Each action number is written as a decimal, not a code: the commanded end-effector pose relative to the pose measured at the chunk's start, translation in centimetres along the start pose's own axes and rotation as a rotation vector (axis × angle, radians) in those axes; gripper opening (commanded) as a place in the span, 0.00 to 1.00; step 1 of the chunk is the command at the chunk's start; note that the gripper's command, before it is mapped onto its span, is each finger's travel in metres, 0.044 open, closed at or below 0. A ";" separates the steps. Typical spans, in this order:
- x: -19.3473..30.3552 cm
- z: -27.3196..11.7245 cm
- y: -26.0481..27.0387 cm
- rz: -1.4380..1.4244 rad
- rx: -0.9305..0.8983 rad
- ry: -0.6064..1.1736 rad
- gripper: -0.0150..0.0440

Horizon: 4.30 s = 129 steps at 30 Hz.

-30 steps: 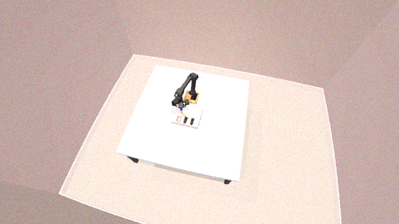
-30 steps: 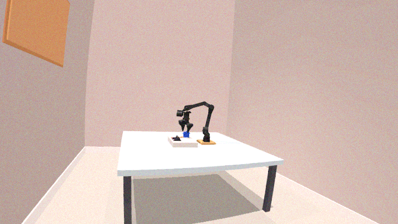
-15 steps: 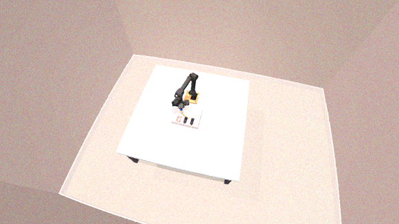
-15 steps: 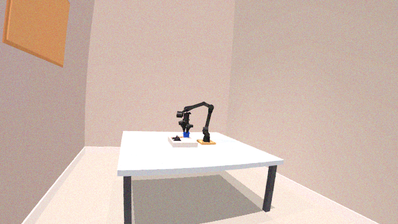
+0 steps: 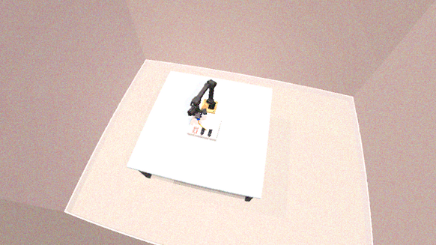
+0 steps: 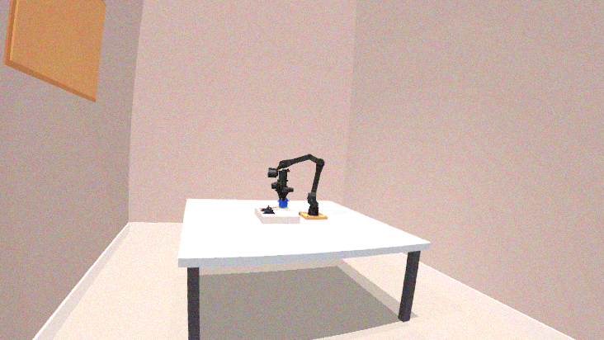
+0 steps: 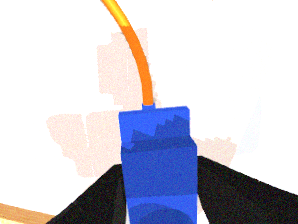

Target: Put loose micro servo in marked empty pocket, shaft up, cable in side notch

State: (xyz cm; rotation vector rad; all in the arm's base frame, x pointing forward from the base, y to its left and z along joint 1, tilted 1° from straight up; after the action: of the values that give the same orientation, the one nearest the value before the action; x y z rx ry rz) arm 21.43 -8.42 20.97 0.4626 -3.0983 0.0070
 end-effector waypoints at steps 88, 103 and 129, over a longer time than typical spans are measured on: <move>-13.1 -2.4 -2.9 0.355 0.004 -0.025 0.25; -13.1 -0.5 -2.9 0.355 0.004 -0.025 0.25; -13.2 0.4 -2.8 0.355 0.004 -0.025 0.25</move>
State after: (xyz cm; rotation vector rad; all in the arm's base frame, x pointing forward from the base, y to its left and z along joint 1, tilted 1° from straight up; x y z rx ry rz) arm 34.85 -7.33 20.72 -0.0866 -3.1560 0.0165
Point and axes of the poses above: the point midway between the two fingers, 35 mm back from their tips, its own z axis out along the fingers, its own y axis across the jaws, x = y × z, the point moved 9 cm from there along -z, back along the fingers, and after that the axes turned 4 degrees about z, right-handed, at the moved point
